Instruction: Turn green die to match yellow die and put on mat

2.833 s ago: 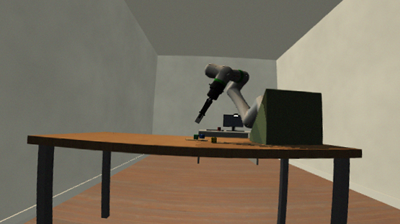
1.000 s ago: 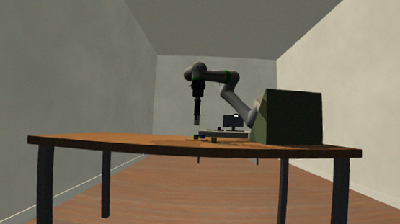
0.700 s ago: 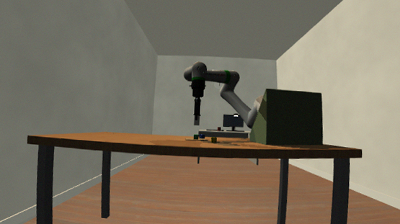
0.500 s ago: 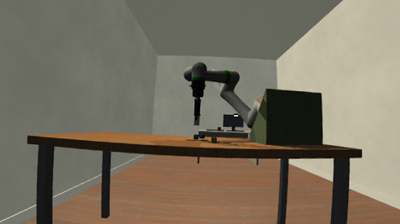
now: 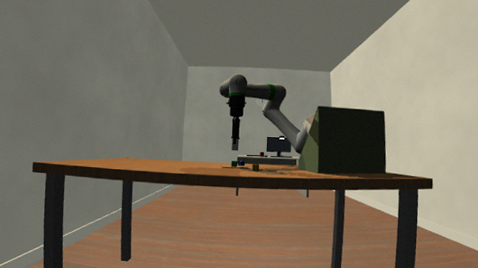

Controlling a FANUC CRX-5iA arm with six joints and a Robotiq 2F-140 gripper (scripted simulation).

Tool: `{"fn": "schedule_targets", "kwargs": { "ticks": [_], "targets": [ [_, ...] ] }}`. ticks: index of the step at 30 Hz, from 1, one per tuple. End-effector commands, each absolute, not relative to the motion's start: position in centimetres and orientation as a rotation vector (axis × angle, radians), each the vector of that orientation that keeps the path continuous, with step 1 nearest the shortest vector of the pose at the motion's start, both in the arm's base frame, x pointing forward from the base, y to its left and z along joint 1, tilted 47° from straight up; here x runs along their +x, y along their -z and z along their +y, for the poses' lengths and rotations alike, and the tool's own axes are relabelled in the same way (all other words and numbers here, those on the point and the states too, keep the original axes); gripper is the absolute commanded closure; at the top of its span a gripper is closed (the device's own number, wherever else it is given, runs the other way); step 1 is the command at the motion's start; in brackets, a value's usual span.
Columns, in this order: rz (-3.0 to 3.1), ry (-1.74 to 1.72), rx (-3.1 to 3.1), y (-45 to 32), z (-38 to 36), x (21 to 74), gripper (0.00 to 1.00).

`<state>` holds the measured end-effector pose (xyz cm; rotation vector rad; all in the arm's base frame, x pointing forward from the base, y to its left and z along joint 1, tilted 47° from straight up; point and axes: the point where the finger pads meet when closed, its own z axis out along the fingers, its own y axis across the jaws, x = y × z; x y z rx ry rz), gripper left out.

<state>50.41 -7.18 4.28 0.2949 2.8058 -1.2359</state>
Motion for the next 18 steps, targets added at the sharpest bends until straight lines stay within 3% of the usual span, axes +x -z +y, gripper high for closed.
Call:
{"fn": "schedule_targets", "kwargs": {
  "ticks": [1,18],
  "targets": [
    [2.805,1.236,0.295,-4.2,-7.3,50.4,0.72],
    [2.805,1.236,0.295,-2.9,-8.7,50.4,0.72]
  ]
}}
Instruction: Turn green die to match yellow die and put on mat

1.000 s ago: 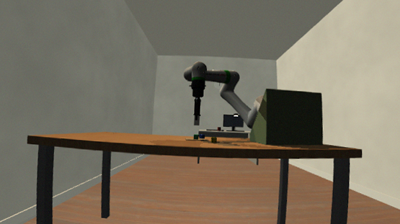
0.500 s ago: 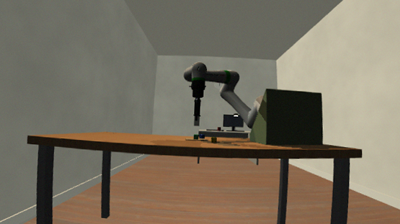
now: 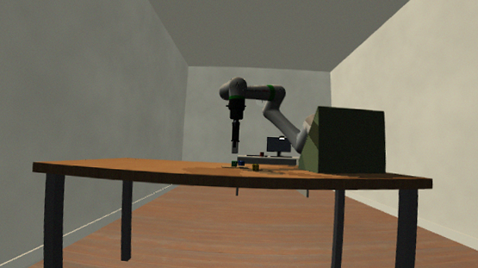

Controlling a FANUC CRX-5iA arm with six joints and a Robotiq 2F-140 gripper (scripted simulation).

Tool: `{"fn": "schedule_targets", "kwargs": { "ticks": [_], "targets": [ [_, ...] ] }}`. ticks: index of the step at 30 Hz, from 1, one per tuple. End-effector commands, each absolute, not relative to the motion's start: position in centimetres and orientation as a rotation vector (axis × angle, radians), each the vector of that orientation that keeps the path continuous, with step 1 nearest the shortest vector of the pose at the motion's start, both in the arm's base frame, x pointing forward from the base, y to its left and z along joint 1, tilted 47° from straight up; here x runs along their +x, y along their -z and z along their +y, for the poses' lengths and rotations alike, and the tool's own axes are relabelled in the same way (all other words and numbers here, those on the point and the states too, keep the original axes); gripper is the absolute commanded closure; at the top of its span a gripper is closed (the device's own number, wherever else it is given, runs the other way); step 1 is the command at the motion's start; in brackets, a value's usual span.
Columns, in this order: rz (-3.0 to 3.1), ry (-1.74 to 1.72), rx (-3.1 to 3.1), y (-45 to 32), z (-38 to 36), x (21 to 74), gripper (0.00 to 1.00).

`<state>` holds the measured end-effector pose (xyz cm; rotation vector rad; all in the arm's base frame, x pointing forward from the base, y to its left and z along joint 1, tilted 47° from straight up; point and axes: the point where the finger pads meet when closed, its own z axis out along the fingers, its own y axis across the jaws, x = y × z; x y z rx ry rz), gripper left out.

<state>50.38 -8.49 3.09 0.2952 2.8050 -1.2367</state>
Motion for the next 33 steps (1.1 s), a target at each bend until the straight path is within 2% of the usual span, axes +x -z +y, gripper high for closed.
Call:
{"fn": "schedule_targets", "kwargs": {
  "ticks": [1,33],
  "targets": [
    [2.805,1.236,0.295,-2.9,-8.7,50.4,0.72],
    [2.805,1.236,0.295,-0.9,-10.9,50.4,0.72]
  ]
}}
